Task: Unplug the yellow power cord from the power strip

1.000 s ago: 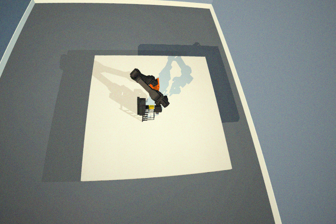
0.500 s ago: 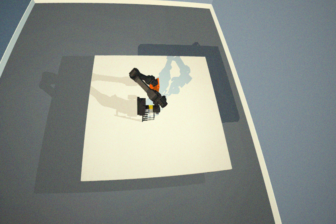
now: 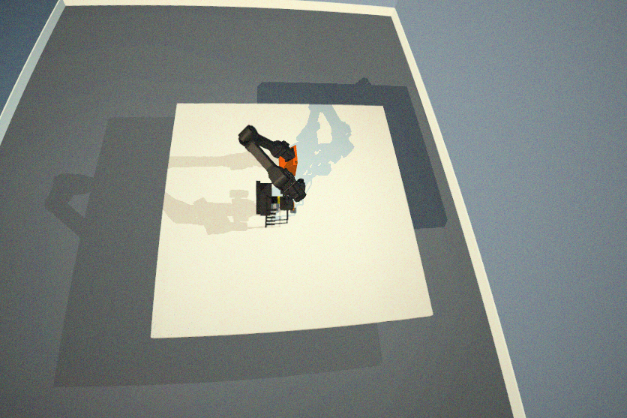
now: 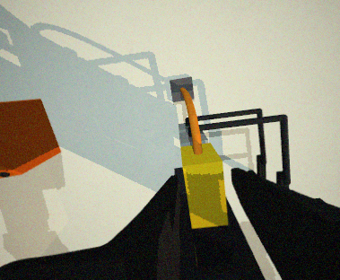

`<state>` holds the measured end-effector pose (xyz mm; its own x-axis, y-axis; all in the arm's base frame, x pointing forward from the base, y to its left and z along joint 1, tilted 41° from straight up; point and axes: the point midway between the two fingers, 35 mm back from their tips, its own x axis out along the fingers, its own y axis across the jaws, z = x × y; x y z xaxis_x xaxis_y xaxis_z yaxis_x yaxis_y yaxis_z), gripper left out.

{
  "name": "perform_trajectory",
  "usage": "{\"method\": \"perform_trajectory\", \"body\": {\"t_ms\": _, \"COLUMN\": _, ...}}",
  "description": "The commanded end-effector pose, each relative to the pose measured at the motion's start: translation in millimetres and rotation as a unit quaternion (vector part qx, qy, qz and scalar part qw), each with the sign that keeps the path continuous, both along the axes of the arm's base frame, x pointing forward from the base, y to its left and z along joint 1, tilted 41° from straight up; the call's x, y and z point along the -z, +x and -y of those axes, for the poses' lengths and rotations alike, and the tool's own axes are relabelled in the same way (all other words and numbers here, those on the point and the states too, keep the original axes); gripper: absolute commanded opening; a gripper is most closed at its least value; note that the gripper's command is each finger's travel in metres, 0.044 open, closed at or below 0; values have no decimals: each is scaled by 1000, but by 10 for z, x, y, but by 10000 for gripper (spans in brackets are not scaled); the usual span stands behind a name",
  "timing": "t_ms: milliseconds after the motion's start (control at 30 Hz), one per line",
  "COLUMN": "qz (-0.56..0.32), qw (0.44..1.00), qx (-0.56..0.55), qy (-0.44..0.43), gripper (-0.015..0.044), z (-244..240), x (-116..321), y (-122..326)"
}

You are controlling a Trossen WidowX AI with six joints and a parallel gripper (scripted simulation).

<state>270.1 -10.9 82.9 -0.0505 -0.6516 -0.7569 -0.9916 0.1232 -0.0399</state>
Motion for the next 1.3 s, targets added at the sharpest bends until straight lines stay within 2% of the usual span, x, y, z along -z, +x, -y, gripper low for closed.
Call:
{"method": "perform_trajectory", "body": {"t_ms": 0, "qz": -2, "qw": 1000, "qx": -3, "qy": -1, "gripper": 160, "z": 21, "x": -12, "y": -7}}
{"method": "perform_trajectory", "body": {"t_ms": 333, "qz": -2, "qw": 1000, "qx": -2, "qy": -1, "gripper": 160, "z": 96, "x": 72, "y": -13}}
{"method": "perform_trajectory", "body": {"t_ms": 467, "qz": -1, "qw": 1000, "qx": 0, "qy": 0, "gripper": 55, "z": 77, "x": 51, "y": -9}}
{"method": "perform_trajectory", "body": {"t_ms": 733, "qz": -1, "qw": 1000, "qx": 0, "qy": 0, "gripper": 2, "z": 77, "x": 51, "y": -9}}
{"method": "perform_trajectory", "body": {"t_ms": 1267, "qz": -1, "qw": 1000, "qx": -1, "qy": 1, "gripper": 0, "z": -88, "x": 187, "y": 37}}
